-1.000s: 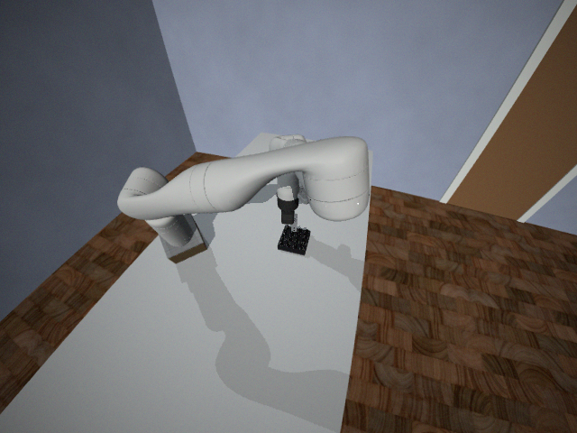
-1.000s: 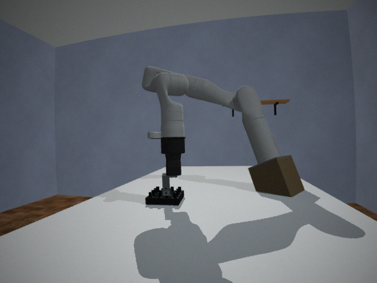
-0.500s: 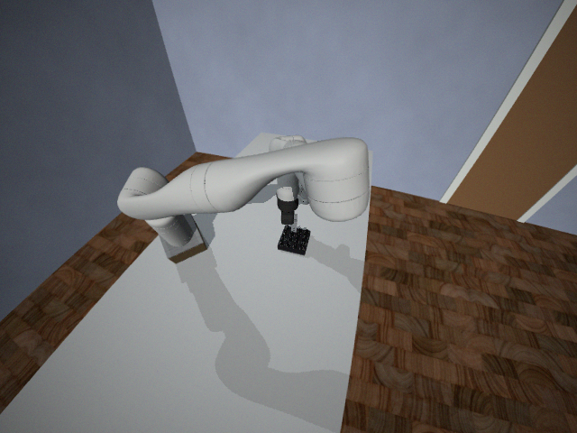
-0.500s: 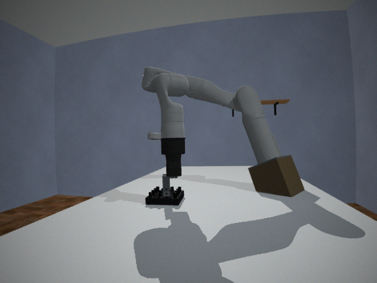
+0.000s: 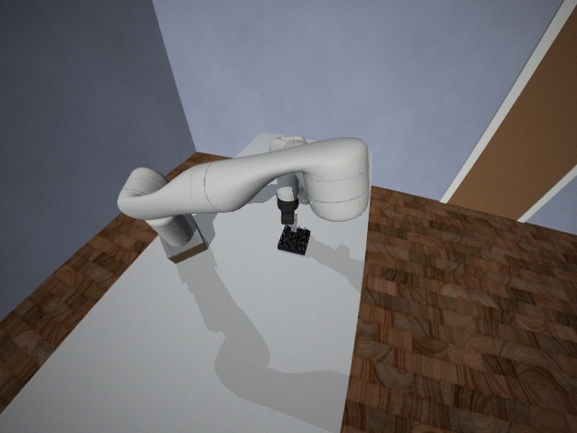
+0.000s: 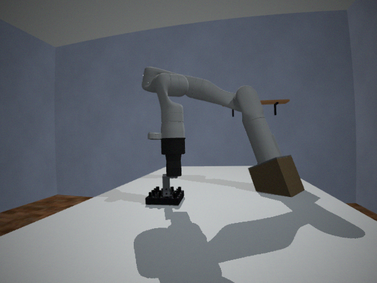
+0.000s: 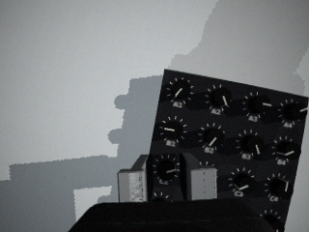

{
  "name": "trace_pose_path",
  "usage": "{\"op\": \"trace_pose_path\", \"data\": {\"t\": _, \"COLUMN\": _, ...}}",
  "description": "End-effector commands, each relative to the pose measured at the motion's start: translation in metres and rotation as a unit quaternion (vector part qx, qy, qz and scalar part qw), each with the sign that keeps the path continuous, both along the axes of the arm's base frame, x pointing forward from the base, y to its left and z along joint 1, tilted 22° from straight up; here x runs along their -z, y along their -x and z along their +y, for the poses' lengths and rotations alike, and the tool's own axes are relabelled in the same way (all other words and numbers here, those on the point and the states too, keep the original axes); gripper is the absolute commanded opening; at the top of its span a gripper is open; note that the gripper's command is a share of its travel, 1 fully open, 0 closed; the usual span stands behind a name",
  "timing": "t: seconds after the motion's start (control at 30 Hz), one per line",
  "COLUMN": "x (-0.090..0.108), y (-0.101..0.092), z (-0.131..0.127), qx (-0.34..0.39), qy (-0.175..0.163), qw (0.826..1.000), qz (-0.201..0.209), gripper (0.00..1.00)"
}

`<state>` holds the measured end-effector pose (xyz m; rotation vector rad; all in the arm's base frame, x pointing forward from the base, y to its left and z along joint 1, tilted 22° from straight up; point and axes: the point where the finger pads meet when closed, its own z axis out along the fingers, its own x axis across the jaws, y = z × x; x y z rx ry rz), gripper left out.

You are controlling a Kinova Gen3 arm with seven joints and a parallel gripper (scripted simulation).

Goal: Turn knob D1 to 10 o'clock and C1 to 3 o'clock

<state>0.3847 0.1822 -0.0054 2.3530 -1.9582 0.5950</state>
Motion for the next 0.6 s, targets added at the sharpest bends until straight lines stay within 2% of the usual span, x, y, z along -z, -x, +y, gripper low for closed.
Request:
{"op": "trace_pose_path", "data": {"t": 0.0, "x": -0.0006, "y": -0.0002, "z": 0.0006, "qx": 0.0, "qy": 0.0, "qw": 1.0, "qz": -0.001, "gripper": 0.46}}
{"op": "trace_pose_path", "data": {"t": 0.33, "x": -0.0006, "y": -0.0002, "z": 0.0006, "qx": 0.0, "qy": 0.0, "qw": 1.0, "qz": -0.001, "gripper": 0.46}}
{"op": "trace_pose_path", "data": {"t": 0.37, "x": -0.0006, "y": -0.0002, "z": 0.0006, "qx": 0.0, "qy": 0.0, "qw": 1.0, "qz": -0.001, "gripper": 0.3}}
{"op": "trace_pose_path", "data": {"t": 0.57, "x": -0.0006, "y": -0.0002, "z": 0.0006, "qx": 0.0, "qy": 0.0, "qw": 1.0, "qz": -0.001, "gripper": 0.3}}
